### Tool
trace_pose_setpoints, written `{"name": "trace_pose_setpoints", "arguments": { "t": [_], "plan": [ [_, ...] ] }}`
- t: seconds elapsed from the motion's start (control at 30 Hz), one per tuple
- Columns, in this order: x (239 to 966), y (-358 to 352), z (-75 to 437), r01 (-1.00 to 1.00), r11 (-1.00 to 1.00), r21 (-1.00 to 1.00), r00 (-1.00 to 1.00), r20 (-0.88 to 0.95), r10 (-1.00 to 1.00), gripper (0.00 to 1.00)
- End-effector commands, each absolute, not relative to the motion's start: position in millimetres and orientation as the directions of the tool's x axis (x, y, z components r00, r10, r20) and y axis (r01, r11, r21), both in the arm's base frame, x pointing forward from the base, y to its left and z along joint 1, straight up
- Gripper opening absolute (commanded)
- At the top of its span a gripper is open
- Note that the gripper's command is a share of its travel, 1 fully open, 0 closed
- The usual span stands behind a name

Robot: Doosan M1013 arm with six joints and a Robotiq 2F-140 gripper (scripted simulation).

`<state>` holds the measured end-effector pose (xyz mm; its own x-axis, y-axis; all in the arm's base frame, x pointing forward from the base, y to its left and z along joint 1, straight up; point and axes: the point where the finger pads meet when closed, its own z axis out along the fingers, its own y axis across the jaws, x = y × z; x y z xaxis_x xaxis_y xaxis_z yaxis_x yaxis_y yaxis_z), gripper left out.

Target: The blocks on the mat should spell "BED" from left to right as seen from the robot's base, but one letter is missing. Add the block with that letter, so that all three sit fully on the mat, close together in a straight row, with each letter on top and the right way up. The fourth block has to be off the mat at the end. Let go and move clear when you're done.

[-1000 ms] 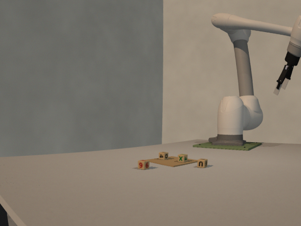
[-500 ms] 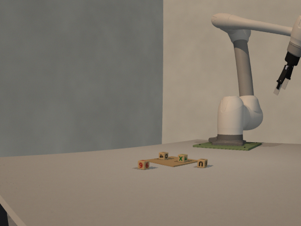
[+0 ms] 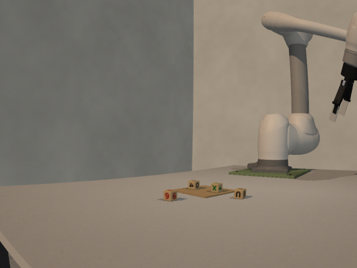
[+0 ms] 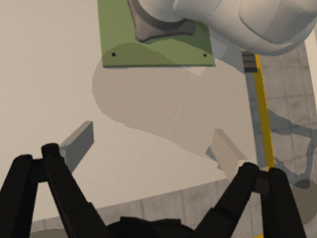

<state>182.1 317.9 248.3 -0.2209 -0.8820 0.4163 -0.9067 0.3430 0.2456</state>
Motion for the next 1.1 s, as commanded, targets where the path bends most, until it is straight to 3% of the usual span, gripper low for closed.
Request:
{"name": "trace_pose_setpoints", "arguments": {
  "t": [0.0,0.03,0.5,0.57,0.6,1.07],
  "plan": [
    [209.5,319.2,237.4,-0.909,0.342,0.237,-0.229,0.401,-0.887,1.0],
    [247.5,314.3,224.0,-0.916,0.338,0.218,-0.238,0.384,-0.892,1.0],
    [434.2,244.4,158.6,-0.948,0.297,0.116,-0.245,0.329,-0.912,1.0],
    [434.2,244.4,158.6,-0.948,0.297,0.116,-0.245,0.329,-0.912,1.0],
    [469.0,221.9,145.8,-0.954,0.284,0.096,-0.24,0.325,-0.915,1.0],
    [613.8,80.3,85.2,-0.979,0.202,0.015,-0.185,0.334,-0.924,1.0]
  ]
}}
